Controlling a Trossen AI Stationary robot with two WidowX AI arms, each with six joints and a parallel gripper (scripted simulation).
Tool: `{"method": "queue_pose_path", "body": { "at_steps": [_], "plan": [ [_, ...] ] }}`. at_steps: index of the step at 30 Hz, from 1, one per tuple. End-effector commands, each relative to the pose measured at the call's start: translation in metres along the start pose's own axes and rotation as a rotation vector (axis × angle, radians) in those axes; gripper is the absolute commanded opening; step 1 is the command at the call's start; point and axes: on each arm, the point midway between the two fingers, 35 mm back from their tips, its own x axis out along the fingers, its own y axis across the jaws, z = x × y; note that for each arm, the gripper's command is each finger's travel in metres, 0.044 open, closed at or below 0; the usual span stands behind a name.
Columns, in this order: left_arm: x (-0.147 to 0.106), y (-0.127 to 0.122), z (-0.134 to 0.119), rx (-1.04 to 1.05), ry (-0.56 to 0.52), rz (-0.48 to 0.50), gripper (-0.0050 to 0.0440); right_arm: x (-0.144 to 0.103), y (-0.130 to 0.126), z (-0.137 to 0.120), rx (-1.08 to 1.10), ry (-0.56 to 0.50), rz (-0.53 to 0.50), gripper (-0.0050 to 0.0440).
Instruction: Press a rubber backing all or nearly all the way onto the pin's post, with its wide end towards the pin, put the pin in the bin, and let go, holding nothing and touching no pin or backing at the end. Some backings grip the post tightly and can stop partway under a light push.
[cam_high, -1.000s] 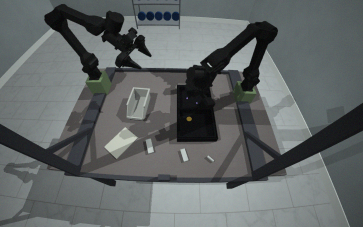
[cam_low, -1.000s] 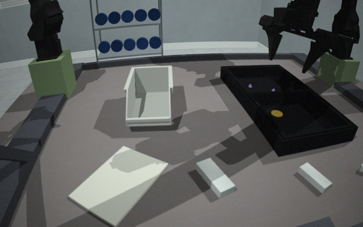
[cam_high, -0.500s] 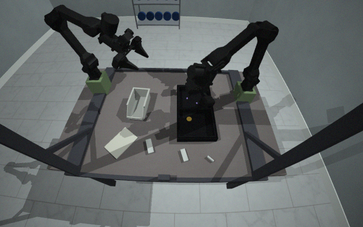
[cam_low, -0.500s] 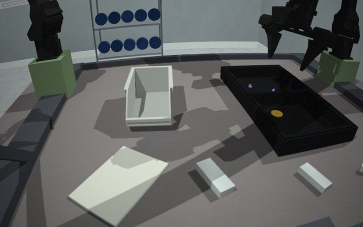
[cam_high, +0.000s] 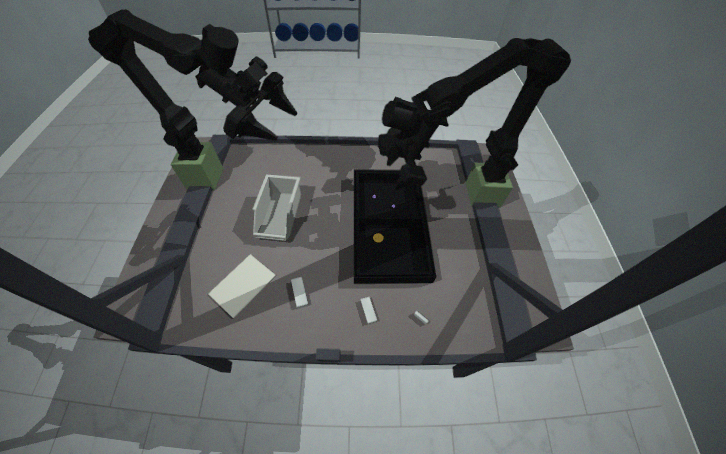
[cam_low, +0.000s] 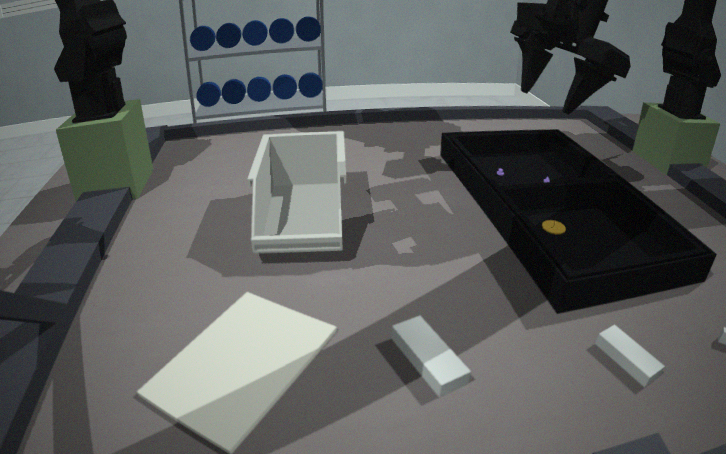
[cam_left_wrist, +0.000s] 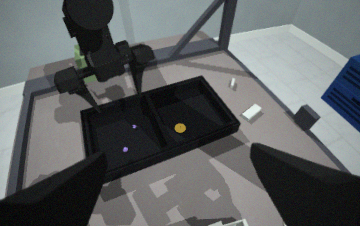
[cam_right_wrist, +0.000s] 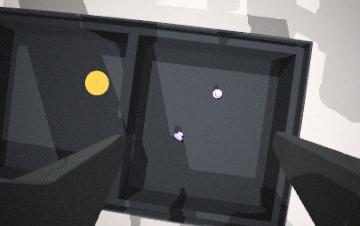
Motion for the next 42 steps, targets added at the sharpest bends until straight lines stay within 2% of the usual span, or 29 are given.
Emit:
{"method": "queue_pose_path", "body": {
  "at_steps": [1, 12, 16, 19, 21, 27, 36, 38, 42],
  "plan": [
    [-0.004, 0.000, 0.007, -0.001, -0.023, 0.001, 0.0440, -0.006, -0.014, -0.005, 0.030, -0.013, -0.007, 0.0440],
    [-0.004, 0.000, 0.007, -0.001, -0.023, 0.001, 0.0440, -0.005, -0.014, -0.002, 0.034, -0.014, -0.011, 0.0440],
    [-0.004, -0.001, 0.011, -0.014, -0.020, 0.009, 0.0440, -0.001, -0.015, -0.002, 0.002, -0.005, -0.003, 0.0344],
    [-0.002, 0.000, 0.008, -0.065, 0.023, 0.053, 0.0440, -0.001, -0.017, 0.003, -0.090, -0.013, 0.012, 0.0272],
    [-0.002, 0.000, 0.008, -0.065, 0.023, 0.053, 0.0440, -0.001, -0.017, 0.003, -0.090, -0.013, 0.012, 0.0272],
    [-0.004, 0.001, 0.003, -0.182, 0.108, 0.184, 0.0440, 0.009, -0.021, 0.005, -0.411, 0.005, 0.066, 0.0130],
    [-0.009, 0.003, 0.001, -0.252, 0.149, 0.294, 0.0440, 0.020, -0.025, 0.010, -0.809, 0.020, 0.133, 0.0130],
    [-0.009, 0.003, 0.001, -0.252, 0.149, 0.294, 0.0440, 0.020, -0.025, 0.010, -0.809, 0.020, 0.133, 0.0130],
    [-0.011, 0.003, 0.001, -0.271, 0.157, 0.329, 0.0440, 0.027, -0.027, 0.013, -1.030, 0.029, 0.171, 0.0130]
  ]
}}
